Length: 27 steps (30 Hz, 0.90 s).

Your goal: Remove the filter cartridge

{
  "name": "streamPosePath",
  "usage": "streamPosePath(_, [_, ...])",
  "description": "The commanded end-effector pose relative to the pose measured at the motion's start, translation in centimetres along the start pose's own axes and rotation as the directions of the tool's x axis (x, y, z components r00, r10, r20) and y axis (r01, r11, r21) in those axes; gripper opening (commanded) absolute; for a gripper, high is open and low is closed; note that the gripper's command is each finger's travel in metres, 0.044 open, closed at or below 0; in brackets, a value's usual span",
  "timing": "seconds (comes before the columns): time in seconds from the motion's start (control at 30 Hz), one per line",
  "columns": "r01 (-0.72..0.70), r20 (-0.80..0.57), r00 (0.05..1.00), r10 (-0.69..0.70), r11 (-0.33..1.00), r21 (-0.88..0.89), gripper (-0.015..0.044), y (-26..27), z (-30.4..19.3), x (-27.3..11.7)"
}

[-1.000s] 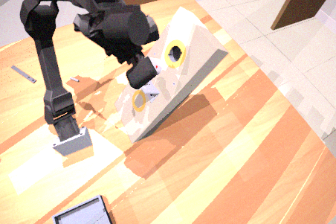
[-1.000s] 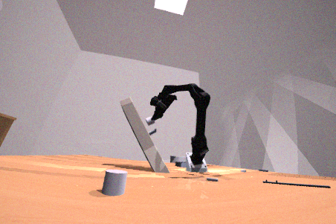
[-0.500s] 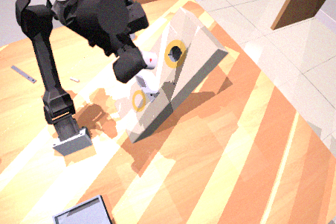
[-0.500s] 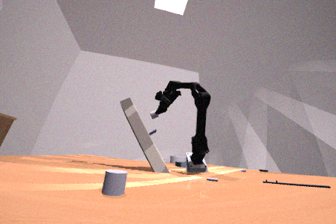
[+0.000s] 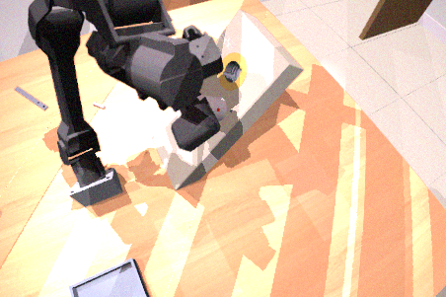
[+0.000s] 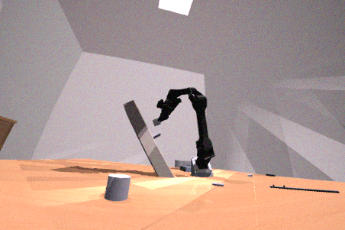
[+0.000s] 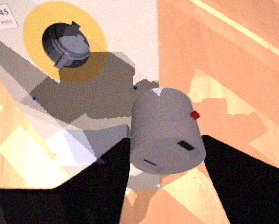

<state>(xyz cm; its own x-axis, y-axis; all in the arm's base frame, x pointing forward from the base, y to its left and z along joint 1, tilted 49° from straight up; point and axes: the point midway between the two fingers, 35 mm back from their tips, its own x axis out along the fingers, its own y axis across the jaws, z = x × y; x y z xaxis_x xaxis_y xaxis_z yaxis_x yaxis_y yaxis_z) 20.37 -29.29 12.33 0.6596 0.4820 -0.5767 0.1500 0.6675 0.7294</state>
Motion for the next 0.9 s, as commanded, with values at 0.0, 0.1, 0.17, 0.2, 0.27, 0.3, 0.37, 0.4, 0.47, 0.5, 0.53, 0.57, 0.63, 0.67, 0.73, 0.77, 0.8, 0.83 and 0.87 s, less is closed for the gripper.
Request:
streamPosePath(0.0, [0.003, -0.002, 1.000, -0.003, 1.000, 0.006, 0.0000, -0.1, -0.1, 0.0])
streamPosePath(0.1, [0.048, -0.026, 0.999, -0.046, 0.995, 0.085, 0.0000, -1.8, -1.1, -0.3])
streamPosePath(0.17, [0.090, -0.048, 0.995, -0.084, 0.984, 0.155, 0.0000, -3.3, -2.0, -0.5])
streamPosePath(0.2, [0.112, -0.060, 0.993, -0.103, 0.976, 0.189, 0.0000, -4.0, -2.5, -0.6])
streamPosePath(0.27, [0.156, -0.082, 0.987, -0.140, 0.954, 0.257, 0.0000, -5.4, -3.5, -0.9])
streamPosePath(0.3, [0.179, -0.094, 0.983, -0.158, 0.940, 0.291, 0.0000, -6.1, -4.0, -1.0])
streamPosePath(0.37, [0.224, -0.117, 0.974, -0.194, 0.907, 0.356, 0.0000, -7.5, -5.0, -1.3])
streamPosePath(0.4, [0.246, -0.128, 0.969, -0.212, 0.888, 0.388, 0.0000, -8.2, -5.5, -1.5])
streamPosePath(0.47, [0.290, -0.152, 0.957, -0.248, 0.844, 0.451, 0.0000, -9.6, -6.6, -1.8])
streamPosePath(0.5, [0.312, -0.164, 0.950, -0.265, 0.820, 0.481, 0.0000, -10.2, -7.1, -2.0])
streamPosePath(0.53, [0.332, -0.176, 0.943, -0.282, 0.793, 0.510, 0.0000, -10.9, -7.7, -2.2])
streamPosePath(0.57, [0.353, -0.188, 0.936, -0.299, 0.765, 0.538, 0.0000, -11.5, -8.2, -2.4])
streamPosePath(0.63, [0.391, -0.213, 0.919, -0.331, 0.704, 0.592, 0.0000, -12.8, -9.4, -2.8])
streamPosePath(0.67, [0.409, -0.226, 0.910, -0.347, 0.671, 0.618, 0.0000, -13.4, -9.9, -3.0])
streamPosePath(0.73, [0.442, -0.251, 0.891, -0.378, 0.601, 0.666, 0.0000, -14.6, -11.1, -3.4])
streamPosePath(0.77, [0.457, -0.264, 0.881, -0.392, 0.563, 0.688, 0.0000, -15.1, -11.7, -3.6])
streamPosePath(0.8, [0.471, -0.277, 0.871, -0.407, 0.525, 0.709, 0.0000, -15.7, -12.3, -3.9])
streamPosePath(0.83, [0.481, -0.287, 0.862, -0.418, 0.493, 0.725, 0.0000, -16.2, -12.8, -4.0])
streamPosePath(0.87, [0.487, -0.294, 0.856, -0.425, 0.473, 0.734, 0.0000, -16.4, -13.1, -4.1])
